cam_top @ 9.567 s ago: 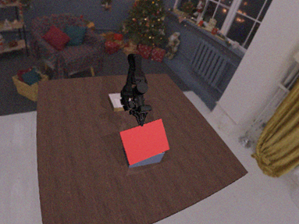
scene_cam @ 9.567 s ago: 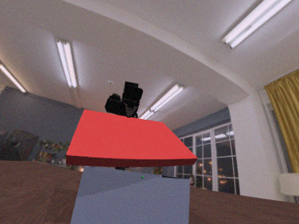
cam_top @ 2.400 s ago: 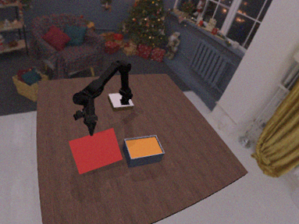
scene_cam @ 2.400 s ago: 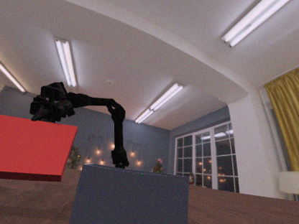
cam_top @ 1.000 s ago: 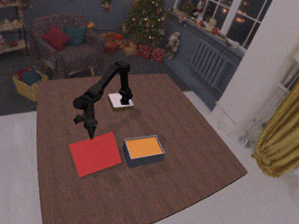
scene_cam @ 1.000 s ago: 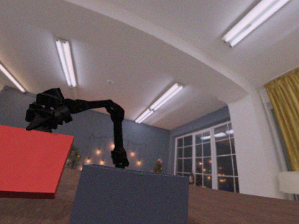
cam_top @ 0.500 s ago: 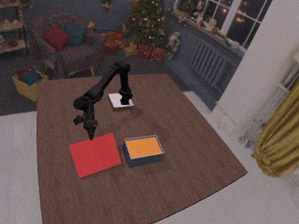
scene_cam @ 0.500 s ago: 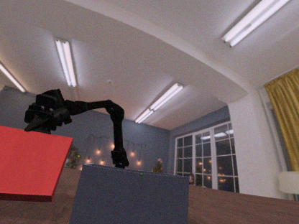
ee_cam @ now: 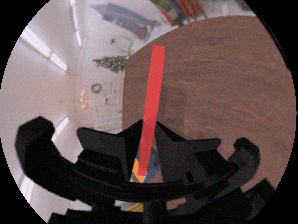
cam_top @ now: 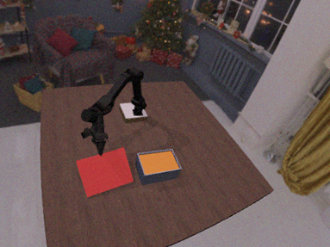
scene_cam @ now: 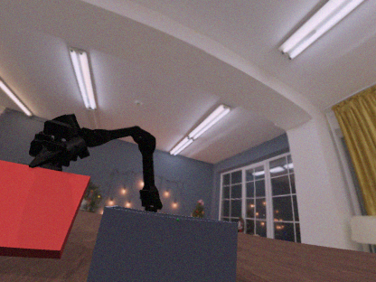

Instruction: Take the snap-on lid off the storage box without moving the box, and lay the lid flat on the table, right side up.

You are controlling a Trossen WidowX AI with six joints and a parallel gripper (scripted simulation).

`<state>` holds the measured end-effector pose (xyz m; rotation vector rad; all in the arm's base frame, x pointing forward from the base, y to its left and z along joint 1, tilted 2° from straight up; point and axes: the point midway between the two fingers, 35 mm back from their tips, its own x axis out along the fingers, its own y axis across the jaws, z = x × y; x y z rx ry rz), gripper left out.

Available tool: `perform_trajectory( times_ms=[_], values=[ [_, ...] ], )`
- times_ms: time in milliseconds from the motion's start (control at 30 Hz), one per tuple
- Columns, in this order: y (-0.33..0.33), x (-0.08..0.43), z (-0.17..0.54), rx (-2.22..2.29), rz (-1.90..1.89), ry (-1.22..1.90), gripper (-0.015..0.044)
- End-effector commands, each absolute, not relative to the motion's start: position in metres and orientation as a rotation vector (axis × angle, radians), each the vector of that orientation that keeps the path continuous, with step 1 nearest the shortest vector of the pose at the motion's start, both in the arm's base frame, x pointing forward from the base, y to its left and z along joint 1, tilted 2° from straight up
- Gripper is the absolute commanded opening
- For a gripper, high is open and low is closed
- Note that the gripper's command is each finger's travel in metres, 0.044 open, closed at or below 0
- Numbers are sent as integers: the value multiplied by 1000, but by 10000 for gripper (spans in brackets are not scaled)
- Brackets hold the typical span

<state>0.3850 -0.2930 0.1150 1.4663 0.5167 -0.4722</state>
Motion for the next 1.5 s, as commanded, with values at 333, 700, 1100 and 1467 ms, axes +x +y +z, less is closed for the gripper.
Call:
perform_trajectory(
  times_ms=[333, 700, 1100, 1467],
  values=[
    [-290, 382, 88, 1492, -494, 547, 0],
    [-290, 382, 79, 1492, -494, 547, 0],
    [-290, 383, 70, 1492, -494, 547, 0],
    [-290, 383, 61, 1492, -494, 547, 0]
  ],
)
